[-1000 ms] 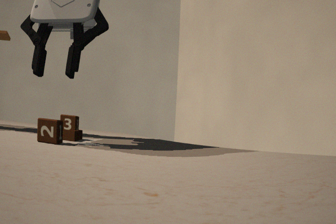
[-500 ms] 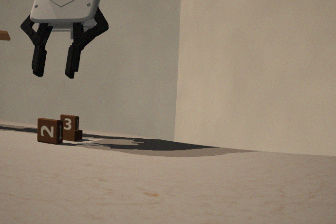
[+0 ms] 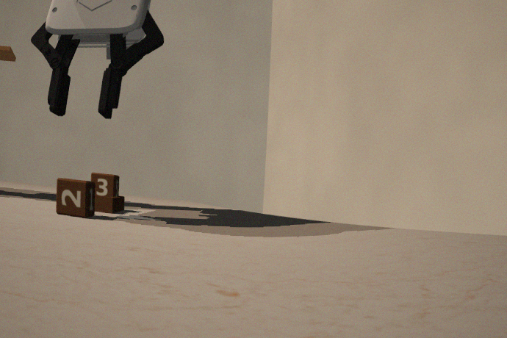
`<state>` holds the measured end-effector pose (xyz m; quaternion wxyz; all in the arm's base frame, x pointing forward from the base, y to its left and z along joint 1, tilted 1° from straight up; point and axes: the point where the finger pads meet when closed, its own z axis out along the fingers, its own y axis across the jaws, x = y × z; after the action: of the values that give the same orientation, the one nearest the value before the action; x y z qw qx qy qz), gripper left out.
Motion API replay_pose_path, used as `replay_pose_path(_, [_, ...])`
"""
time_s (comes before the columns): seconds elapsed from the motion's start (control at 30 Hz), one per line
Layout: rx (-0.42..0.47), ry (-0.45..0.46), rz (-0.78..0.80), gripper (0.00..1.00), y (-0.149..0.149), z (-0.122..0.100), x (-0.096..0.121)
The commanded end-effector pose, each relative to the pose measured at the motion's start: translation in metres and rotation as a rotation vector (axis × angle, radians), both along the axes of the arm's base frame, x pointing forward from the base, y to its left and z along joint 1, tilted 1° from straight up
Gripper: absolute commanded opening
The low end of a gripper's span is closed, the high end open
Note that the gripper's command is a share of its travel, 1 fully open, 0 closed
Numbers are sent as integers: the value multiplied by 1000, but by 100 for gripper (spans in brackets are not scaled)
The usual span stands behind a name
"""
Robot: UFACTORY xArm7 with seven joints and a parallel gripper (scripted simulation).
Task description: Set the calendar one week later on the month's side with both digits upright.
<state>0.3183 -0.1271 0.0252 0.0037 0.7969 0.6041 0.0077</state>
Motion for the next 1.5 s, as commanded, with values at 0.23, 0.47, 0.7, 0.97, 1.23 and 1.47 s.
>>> replay_pose_path(0.23, [-1, -3, 0, 49, 0, 0, 1])
replay_pose_path(0.47, [-1, -3, 0, 49, 0, -6, 1])
replay_pose_path(0.7, [-1, -3, 0, 49, 0, -14, 2])
replay_pose_path(0.97, [-1, -3, 0, 49, 0, -24, 2])
replay_pose_path(1.23, [-1, -3, 0, 49, 0, -36, 2])
replay_pose_path(1.47, [-1, -3, 0, 49, 1, -42, 3])
